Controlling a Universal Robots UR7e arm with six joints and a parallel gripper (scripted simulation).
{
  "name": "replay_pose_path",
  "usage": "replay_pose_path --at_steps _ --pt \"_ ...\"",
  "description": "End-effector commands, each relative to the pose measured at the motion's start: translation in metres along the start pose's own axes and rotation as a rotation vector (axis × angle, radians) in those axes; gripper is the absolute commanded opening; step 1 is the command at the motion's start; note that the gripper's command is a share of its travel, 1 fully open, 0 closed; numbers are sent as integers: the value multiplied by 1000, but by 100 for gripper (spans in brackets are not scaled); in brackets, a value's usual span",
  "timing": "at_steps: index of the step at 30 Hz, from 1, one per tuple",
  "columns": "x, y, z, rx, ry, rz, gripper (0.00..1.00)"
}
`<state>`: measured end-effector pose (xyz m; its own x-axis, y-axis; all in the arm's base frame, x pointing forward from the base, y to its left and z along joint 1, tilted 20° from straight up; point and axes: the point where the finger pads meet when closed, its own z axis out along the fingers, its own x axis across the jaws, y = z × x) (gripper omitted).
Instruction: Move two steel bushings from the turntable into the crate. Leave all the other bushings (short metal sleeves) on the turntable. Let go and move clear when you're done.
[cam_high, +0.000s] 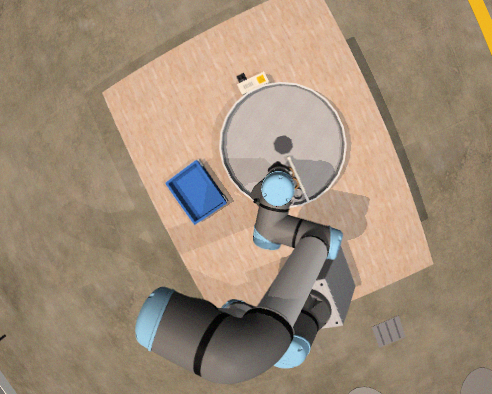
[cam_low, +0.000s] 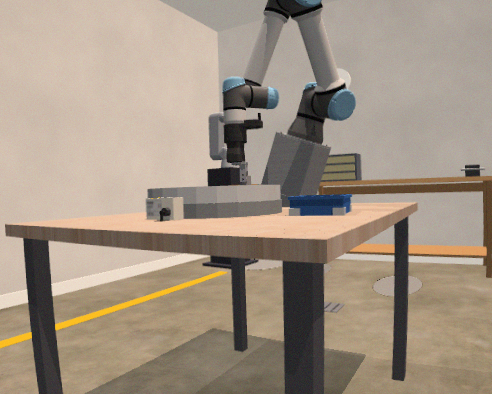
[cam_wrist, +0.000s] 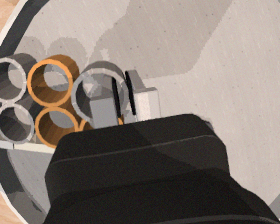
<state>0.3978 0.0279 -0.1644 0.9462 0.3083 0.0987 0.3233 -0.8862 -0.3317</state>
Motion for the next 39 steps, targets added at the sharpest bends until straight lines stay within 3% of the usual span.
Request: replay_pose_path --at_steps 1,39 --pt "0 0 -2 -1 1 0 0" --pt "0 0 -16 -1 1 0 0"
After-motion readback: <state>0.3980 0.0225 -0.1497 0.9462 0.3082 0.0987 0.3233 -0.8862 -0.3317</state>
